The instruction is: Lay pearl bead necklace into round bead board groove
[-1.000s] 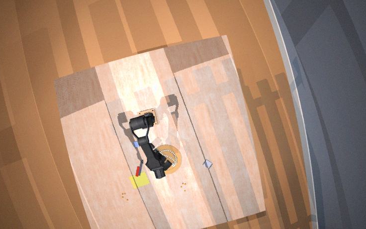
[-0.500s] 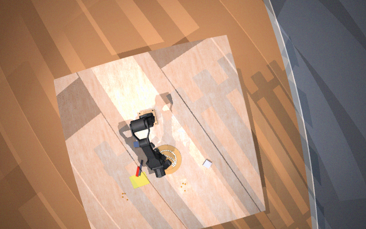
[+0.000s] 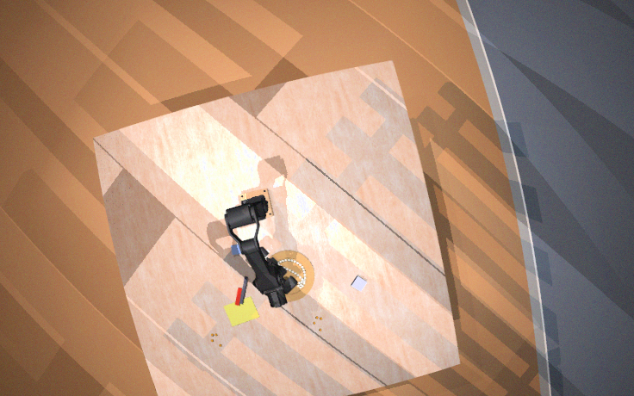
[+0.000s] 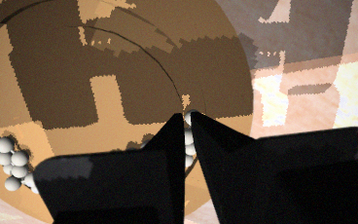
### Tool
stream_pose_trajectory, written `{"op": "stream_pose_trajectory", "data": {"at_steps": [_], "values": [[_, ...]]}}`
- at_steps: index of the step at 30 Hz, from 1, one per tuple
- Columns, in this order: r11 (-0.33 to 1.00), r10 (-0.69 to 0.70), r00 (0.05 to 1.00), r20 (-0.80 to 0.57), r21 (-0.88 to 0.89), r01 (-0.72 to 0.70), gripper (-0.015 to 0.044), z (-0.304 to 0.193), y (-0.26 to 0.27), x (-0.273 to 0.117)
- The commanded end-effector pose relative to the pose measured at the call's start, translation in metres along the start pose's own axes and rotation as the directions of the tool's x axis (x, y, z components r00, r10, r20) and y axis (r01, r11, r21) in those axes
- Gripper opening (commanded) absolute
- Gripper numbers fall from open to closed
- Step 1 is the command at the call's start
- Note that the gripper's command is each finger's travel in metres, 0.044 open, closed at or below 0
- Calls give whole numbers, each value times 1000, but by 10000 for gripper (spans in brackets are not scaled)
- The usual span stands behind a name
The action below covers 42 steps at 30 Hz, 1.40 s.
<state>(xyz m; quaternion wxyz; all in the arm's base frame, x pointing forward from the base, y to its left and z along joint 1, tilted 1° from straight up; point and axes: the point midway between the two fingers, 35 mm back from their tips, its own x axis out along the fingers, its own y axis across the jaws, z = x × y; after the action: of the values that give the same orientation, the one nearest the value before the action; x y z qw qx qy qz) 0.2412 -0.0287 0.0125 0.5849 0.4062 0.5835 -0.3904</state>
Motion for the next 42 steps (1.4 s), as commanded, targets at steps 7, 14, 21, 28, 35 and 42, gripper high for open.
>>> {"op": "stream_pose_trajectory", "data": {"at_steps": [7,14,21,28,35,42], "values": [[1000,-5,1000,-3,0,5,0,-1,-1,0],[1000,-7,1000,-2,4,7,0,-1,-2,-6],[1000,-7,1000,-2,5,7,0,1,3,-7],[1000,-6,1000,-1,5,6,0,4,14,-7],[1000,-3,1000,-2,0,3,52,3,14,-5],[1000,-3,1000,-2,0,3,236,3,14,-5]]}}
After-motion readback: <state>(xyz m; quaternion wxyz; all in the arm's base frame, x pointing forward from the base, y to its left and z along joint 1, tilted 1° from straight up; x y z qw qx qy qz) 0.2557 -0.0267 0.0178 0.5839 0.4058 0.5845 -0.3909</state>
